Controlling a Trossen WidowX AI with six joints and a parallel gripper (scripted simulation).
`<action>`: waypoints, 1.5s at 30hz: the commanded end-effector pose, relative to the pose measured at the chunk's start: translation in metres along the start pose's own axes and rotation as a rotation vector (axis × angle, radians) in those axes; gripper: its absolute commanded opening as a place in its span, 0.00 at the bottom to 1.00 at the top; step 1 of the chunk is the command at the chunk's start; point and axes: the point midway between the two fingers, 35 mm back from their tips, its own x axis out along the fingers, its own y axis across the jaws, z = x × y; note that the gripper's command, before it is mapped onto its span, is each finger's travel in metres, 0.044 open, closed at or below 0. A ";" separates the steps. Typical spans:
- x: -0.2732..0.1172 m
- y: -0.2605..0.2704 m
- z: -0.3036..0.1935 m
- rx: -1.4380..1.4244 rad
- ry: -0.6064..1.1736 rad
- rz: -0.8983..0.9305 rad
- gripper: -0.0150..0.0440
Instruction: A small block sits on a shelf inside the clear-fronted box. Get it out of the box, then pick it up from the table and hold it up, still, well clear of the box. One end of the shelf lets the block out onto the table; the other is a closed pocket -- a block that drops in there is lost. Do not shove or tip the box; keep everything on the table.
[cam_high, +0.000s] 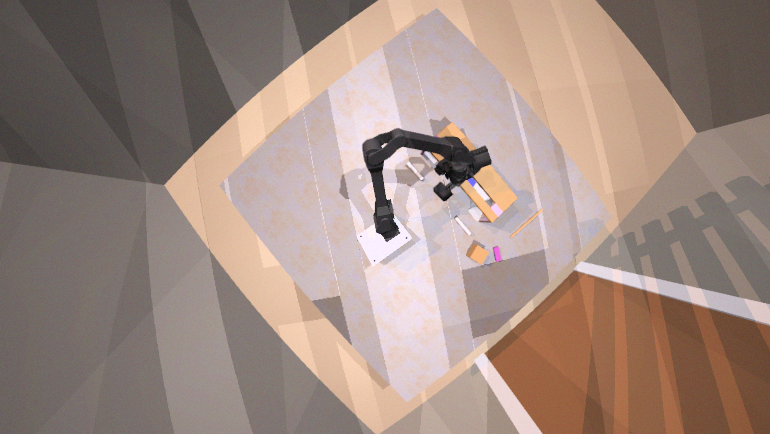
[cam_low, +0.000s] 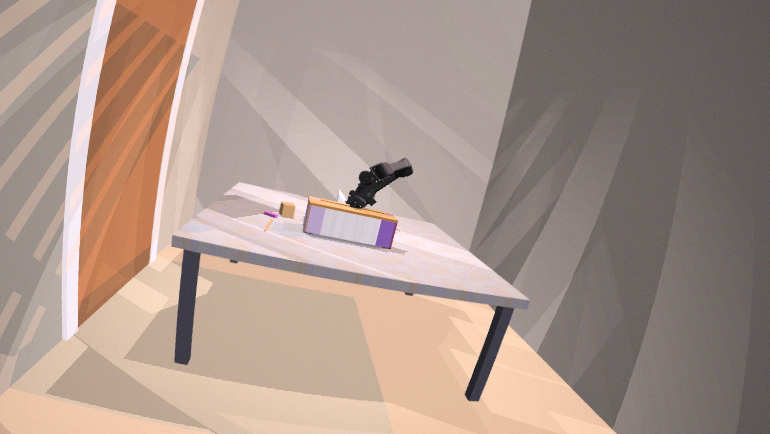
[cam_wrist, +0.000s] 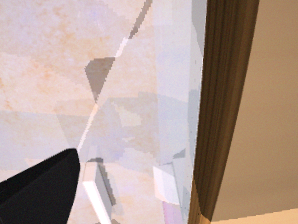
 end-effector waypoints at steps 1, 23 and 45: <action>0.003 0.000 -0.009 -0.003 0.003 0.000 0.93; 0.021 -0.001 -0.059 -0.003 0.006 -0.001 0.93; 0.037 -0.001 -0.108 -0.004 0.008 -0.001 0.93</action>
